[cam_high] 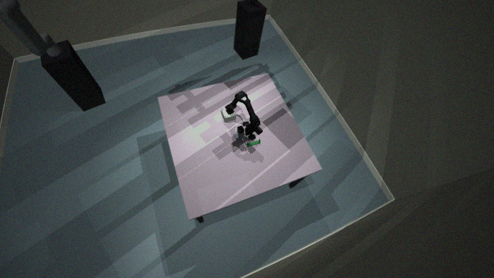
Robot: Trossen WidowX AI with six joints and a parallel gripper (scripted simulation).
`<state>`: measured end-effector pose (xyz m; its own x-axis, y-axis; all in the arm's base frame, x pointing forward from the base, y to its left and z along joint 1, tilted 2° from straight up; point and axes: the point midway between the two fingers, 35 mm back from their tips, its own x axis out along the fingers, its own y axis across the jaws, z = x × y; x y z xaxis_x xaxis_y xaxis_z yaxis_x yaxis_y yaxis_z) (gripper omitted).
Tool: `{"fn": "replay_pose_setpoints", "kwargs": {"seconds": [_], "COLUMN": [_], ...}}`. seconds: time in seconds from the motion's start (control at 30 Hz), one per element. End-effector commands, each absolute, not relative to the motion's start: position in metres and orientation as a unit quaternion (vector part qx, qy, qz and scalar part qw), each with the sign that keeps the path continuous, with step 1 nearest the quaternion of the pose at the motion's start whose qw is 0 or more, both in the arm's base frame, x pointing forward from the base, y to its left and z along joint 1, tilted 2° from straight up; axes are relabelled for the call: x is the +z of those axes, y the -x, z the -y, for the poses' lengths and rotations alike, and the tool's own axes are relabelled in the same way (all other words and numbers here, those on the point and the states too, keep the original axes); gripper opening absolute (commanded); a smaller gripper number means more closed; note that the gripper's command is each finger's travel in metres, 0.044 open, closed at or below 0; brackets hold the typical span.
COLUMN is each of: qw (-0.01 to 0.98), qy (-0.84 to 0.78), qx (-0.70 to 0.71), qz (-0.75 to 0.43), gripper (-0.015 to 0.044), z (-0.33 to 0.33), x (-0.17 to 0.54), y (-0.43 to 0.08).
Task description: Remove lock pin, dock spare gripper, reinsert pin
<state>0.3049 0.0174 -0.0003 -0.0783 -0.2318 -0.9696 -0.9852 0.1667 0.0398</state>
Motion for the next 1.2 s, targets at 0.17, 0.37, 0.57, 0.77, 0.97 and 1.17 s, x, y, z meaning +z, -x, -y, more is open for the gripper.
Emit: {"fn": "replay_pose_setpoints", "kwargs": {"seconds": [0.17,0.37,0.57,0.77,0.97,1.17], "qw": [0.458,0.458,0.457,0.457,0.458,0.458], "qy": [0.500,0.500,0.499,0.499,0.496,0.496], "qx": [0.409,0.410,0.411,0.412,0.412,0.412], "qz": [-0.610,-0.610,-0.611,-0.611,-0.611,-0.611], "gripper": [0.0000,0.0000,0.0000,0.0000,0.0026,0.0184], "z": [-0.011,-0.008,-0.004,-0.001,-0.002,-0.002], "x": [0.000,0.000,0.000,0.000,-0.001,-0.001], "y": [-0.305,-0.304,-0.303,-0.303,-0.303,-0.303]}}
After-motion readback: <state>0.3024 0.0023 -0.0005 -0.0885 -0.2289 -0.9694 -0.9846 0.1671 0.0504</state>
